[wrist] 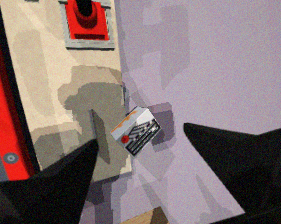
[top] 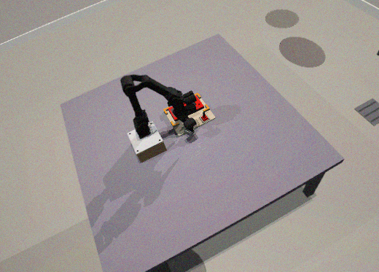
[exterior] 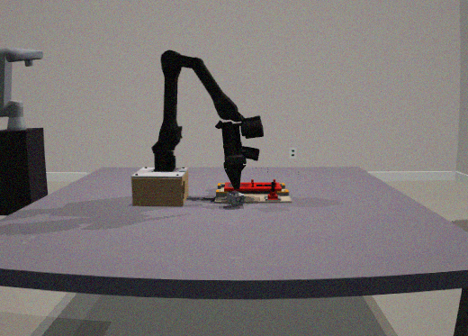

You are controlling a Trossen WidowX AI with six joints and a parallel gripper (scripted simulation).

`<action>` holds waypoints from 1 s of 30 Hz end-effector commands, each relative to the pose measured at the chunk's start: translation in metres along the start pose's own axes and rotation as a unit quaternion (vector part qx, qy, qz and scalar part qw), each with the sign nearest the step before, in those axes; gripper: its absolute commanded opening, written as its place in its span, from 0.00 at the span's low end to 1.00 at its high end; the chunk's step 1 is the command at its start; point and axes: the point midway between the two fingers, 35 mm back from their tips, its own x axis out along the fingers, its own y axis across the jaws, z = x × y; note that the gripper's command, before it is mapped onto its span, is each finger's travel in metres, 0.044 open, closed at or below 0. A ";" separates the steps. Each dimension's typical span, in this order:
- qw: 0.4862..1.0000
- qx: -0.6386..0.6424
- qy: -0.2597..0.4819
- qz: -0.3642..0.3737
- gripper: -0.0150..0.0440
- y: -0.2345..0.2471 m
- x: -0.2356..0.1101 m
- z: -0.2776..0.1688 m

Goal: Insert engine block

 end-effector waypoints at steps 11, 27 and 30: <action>0.971 0.233 0.033 0.043 1.00 -0.005 -0.008 0.002; 0.870 0.481 0.087 0.072 1.00 -0.010 -0.020 0.002; 0.857 0.502 0.092 0.074 1.00 -0.011 -0.021 0.002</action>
